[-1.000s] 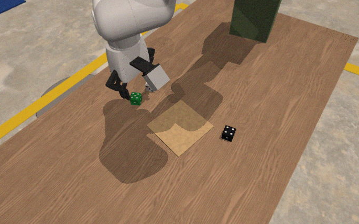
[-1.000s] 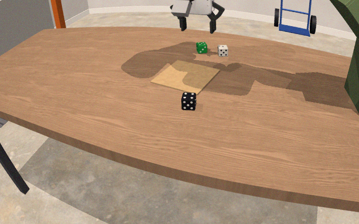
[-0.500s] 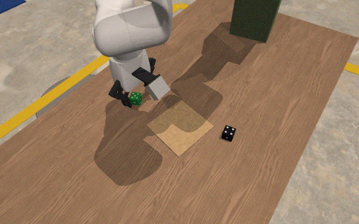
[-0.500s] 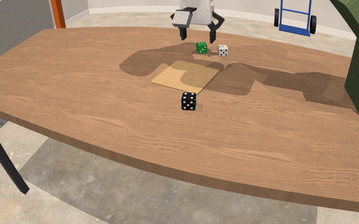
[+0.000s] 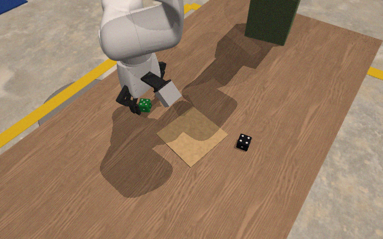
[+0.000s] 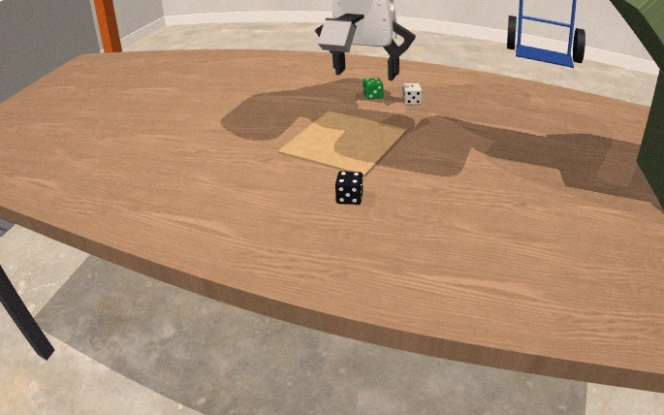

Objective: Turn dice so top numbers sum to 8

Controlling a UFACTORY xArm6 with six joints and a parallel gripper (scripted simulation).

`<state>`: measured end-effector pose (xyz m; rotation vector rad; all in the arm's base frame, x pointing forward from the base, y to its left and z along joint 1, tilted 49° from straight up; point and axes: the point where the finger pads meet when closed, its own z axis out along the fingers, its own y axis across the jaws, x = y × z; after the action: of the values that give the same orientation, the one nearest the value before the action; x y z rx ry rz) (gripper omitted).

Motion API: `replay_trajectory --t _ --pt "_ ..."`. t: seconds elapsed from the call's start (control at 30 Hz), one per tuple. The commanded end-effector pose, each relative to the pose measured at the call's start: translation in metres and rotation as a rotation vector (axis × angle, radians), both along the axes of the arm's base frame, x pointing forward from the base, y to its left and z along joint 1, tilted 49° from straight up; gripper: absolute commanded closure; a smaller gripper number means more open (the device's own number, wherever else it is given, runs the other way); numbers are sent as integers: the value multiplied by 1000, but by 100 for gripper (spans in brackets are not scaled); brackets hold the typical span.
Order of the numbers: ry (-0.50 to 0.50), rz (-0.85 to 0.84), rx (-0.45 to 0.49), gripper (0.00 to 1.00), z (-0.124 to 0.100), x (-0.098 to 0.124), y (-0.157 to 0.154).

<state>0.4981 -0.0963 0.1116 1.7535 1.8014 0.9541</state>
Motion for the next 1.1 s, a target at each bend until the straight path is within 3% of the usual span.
replay_trajectory --t 0.0,0.67,1.07 --pt "-1 -1 -1 0 1 0 0" --pt "-1 -1 -1 0 -1 -1 0" --pt "-1 -1 -1 0 -32 -30 2"
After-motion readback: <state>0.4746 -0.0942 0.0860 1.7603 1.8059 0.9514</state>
